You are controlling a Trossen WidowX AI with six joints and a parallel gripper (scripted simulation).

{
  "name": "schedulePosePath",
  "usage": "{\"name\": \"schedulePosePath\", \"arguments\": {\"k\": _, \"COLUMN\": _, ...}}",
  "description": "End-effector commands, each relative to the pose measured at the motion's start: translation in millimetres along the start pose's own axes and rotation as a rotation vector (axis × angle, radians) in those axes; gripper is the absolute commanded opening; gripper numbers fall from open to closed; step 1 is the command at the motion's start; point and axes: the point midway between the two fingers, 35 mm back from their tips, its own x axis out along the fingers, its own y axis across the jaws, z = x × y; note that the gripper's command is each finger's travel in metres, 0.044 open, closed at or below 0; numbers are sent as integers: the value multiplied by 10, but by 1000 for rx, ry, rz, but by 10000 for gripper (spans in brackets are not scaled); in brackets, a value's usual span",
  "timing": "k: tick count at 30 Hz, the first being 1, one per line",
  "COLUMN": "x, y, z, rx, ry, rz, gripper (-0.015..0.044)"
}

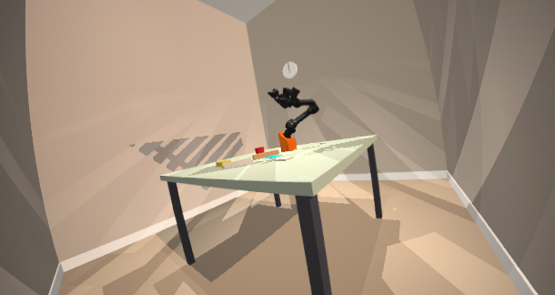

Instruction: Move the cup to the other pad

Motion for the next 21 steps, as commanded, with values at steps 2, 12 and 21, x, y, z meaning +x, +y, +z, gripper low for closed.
{"name": "schedulePosePath", "arguments": {"k": 2, "x": 32, "y": -12, "z": -66, "rx": -16, "ry": 26, "rz": -2, "gripper": 347}}
{"name": "schedulePosePath", "arguments": {"k": 12, "x": 337, "y": -278, "z": -1593, "rx": -367, "ry": 606, "rz": 140, "gripper": 148}}
{"name": "schedulePosePath", "arguments": {"k": 21, "x": -74, "y": -359, "z": -2931, "rx": -558, "ry": 1036, "rz": 689, "gripper": 148}}
